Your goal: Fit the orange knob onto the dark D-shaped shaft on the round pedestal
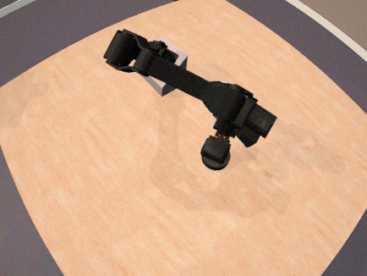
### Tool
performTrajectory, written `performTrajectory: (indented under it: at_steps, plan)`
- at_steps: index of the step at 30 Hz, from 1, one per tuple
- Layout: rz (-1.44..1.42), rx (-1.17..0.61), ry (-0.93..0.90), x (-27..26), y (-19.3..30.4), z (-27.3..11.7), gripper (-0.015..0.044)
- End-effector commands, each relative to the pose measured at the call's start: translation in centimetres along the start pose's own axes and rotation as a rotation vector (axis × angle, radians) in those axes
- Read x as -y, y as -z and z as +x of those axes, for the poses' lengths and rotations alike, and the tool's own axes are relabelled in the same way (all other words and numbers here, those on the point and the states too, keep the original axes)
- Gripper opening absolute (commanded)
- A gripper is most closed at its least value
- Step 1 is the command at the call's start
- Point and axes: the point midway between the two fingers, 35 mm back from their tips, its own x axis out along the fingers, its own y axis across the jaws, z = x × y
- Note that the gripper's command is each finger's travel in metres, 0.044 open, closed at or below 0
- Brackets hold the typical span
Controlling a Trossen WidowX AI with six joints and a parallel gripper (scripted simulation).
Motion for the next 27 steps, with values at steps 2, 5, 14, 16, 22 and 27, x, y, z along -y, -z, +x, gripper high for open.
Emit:
performTrajectory:
  at_steps: [2, 5, 14, 16, 22, 27]
  plan:
    - [-0.141, 0.009, 0.001, 0.17, -0.29, -0.40, 0.0000]
    - [-0.152, 0.009, 0.001, 0.26, -0.40, -0.35, 0.0000]
    - [-0.152, 0.009, 0.001, 0.60, -0.70, -0.22, 0.0000]
    - [-0.152, 0.009, 0.001, 0.58, -0.66, -0.23, 0.0000]
    - [-0.152, 0.009, 0.001, 0.55, -0.61, -0.18, 0.0000]
    - [-0.152, 0.009, 0.001, 0.49, -0.53, -0.12, 0.0000]
